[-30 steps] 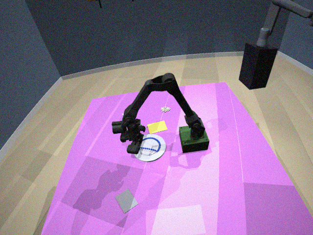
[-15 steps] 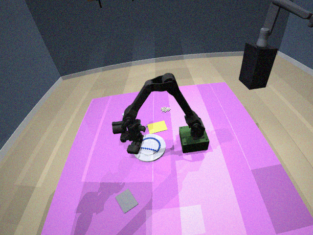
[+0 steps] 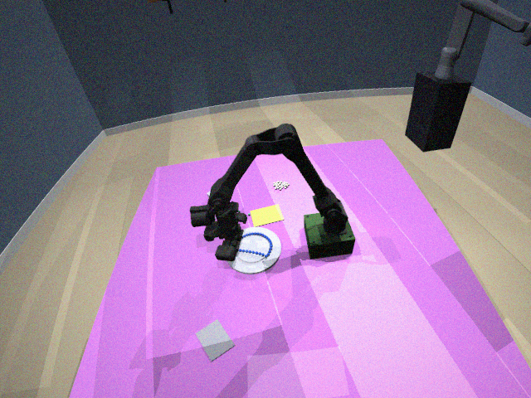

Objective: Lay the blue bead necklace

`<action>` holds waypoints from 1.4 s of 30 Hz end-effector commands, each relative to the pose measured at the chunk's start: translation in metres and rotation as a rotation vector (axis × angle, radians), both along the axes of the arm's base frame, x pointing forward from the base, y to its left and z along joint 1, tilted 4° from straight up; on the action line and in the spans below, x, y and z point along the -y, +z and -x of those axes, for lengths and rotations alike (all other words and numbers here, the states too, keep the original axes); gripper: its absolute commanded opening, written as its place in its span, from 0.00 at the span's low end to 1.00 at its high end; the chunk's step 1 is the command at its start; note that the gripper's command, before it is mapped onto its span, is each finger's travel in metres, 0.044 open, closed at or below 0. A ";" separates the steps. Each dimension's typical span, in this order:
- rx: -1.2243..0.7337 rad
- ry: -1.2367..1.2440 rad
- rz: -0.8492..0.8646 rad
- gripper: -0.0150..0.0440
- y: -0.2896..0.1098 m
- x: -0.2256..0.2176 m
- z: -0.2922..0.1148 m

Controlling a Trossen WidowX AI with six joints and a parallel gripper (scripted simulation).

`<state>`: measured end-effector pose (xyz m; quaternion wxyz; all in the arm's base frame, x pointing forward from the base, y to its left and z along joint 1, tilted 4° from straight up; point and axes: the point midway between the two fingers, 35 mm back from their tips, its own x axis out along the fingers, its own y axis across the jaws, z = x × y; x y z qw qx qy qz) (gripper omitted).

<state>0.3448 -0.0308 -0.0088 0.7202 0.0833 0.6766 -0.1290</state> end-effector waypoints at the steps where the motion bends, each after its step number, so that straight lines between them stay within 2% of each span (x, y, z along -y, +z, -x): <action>1: 0.001 0.000 0.000 0.25 0.000 0.000 0.000; 38: -0.004 0.005 -0.001 0.25 -0.002 -0.009 -0.009; 42: 0.002 0.010 -0.001 0.43 0.001 -0.009 -0.010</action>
